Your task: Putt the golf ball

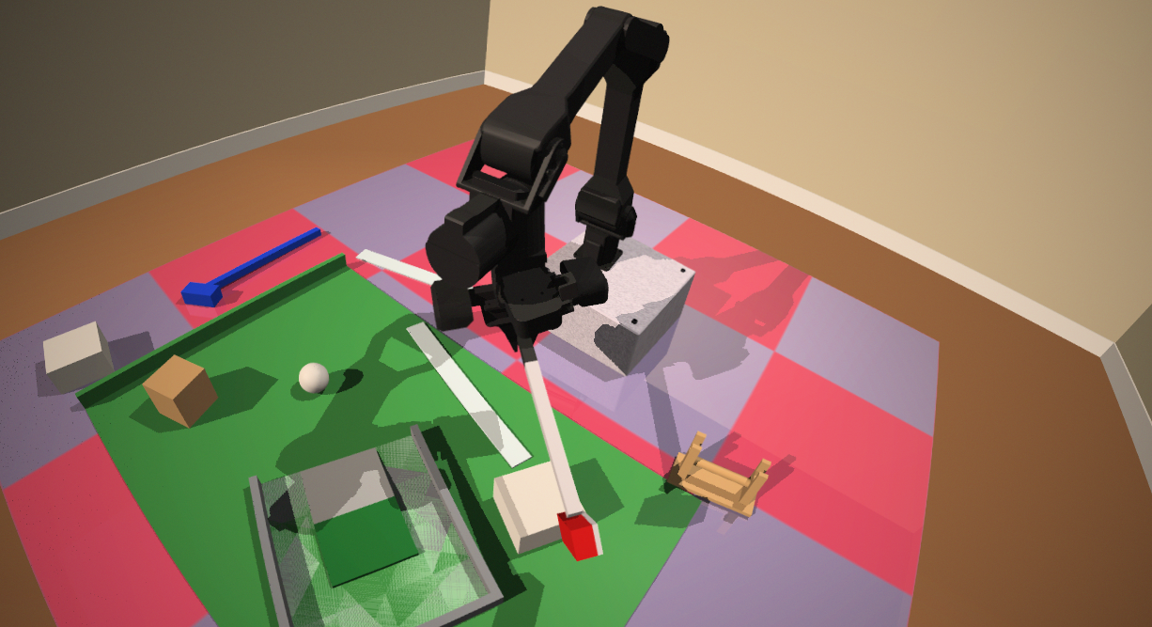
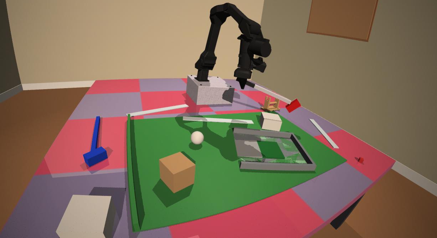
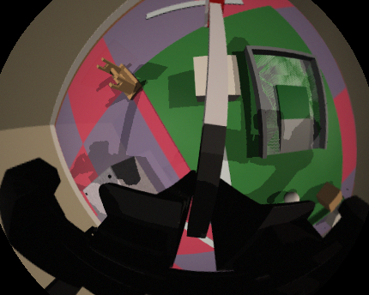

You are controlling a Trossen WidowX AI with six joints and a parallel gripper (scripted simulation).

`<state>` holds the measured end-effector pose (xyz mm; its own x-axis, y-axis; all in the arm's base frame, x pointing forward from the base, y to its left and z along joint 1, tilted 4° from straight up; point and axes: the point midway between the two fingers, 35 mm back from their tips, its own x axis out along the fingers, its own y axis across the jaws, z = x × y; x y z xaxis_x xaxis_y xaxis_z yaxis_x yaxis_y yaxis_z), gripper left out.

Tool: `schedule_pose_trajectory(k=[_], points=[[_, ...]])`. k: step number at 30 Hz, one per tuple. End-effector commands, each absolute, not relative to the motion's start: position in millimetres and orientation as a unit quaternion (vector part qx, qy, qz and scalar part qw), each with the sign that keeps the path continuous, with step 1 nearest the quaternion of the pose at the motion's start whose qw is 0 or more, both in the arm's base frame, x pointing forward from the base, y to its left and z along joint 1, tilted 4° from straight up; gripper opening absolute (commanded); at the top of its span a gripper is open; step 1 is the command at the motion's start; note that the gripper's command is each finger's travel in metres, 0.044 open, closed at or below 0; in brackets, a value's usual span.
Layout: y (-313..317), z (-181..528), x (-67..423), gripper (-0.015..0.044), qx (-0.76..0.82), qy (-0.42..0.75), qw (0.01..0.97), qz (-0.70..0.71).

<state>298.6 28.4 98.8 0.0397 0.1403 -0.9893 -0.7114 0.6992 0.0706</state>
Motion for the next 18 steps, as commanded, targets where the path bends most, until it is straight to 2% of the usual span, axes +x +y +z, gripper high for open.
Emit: schedule_pose_trajectory(k=[1, 18], points=[[4.7, 105.2, 301.0, 0.0000, -0.188, 0.642, 0.695, 0.265], [-88.0, 121.1, 280.8, 0.0000, -0.006, 0.718, 0.692, 0.076]])
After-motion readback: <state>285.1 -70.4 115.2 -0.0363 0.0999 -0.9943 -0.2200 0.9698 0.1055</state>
